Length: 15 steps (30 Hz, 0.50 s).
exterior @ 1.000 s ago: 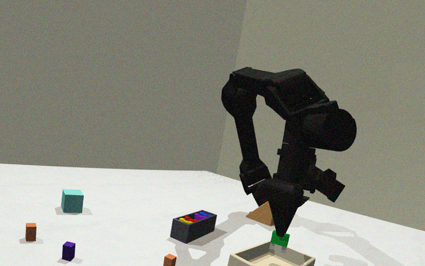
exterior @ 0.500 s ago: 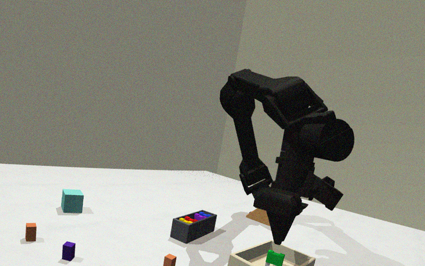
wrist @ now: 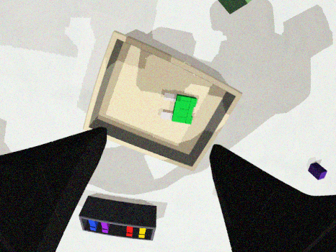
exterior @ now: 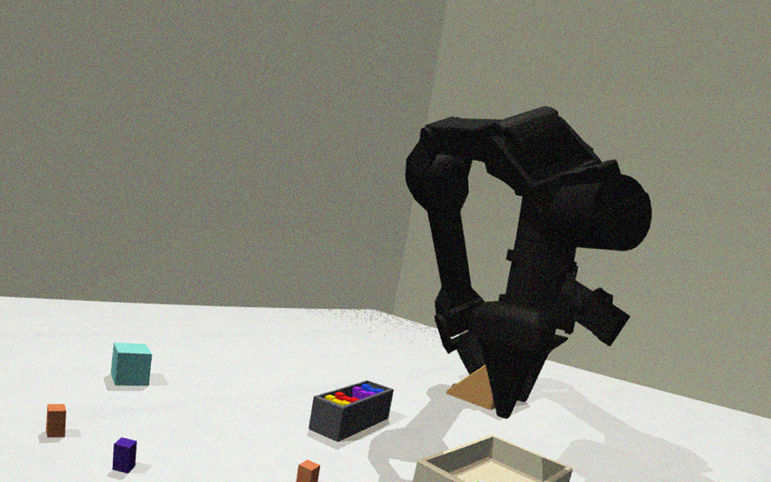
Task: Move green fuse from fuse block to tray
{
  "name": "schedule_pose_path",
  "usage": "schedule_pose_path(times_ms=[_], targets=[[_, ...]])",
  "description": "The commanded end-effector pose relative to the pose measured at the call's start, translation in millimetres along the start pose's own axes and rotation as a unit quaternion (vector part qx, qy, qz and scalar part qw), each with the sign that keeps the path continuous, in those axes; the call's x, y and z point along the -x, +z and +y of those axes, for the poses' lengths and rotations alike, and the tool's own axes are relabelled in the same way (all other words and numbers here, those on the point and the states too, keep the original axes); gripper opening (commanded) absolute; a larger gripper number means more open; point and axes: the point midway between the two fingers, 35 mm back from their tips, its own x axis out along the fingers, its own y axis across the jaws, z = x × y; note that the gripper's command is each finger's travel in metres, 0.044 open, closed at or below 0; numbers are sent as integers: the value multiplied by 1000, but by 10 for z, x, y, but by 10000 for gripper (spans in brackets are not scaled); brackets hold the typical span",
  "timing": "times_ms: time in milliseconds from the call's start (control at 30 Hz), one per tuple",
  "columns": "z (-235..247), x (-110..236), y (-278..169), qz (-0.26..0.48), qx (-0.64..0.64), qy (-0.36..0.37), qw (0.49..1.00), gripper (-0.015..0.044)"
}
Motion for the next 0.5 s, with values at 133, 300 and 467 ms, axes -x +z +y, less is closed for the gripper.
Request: schedule_pose_path(times_ms=[133, 300, 467], targets=[[6, 63, -1, -1, -2, 3, 1000, 330], [9, 43, -9, 1, 1, 2, 1000, 330], [9, 43, -9, 1, 1, 2, 1000, 330]])
